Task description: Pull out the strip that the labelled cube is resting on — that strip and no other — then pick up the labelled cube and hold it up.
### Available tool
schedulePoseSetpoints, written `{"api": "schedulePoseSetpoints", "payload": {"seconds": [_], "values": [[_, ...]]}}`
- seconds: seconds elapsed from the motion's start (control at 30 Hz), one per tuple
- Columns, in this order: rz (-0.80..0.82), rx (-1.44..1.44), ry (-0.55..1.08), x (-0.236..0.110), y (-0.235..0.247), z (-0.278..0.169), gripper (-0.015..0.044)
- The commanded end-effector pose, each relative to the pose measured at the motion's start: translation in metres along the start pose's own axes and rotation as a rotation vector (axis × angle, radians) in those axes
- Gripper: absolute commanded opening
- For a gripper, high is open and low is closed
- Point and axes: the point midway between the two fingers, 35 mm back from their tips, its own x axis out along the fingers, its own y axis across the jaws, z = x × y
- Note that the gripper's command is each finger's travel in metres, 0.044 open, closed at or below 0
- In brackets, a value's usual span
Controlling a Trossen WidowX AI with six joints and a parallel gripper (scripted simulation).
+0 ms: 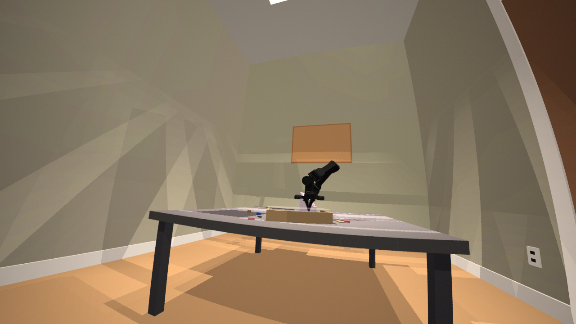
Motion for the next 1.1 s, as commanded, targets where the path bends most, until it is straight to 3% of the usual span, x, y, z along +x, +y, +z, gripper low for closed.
{"api": "schedulePoseSetpoints", "payload": {"seconds": [0.0, 0.5, 1.07], "values": [[-0.002, 0.01, 0.005, 0.007, -0.001, -0.002, 0.0], [0.001, 0.01, 0.004, 0.032, -0.001, -0.004, 0.0], [0.001, 0.01, 0.004, 0.033, -0.001, -0.005, 0.0]]}}
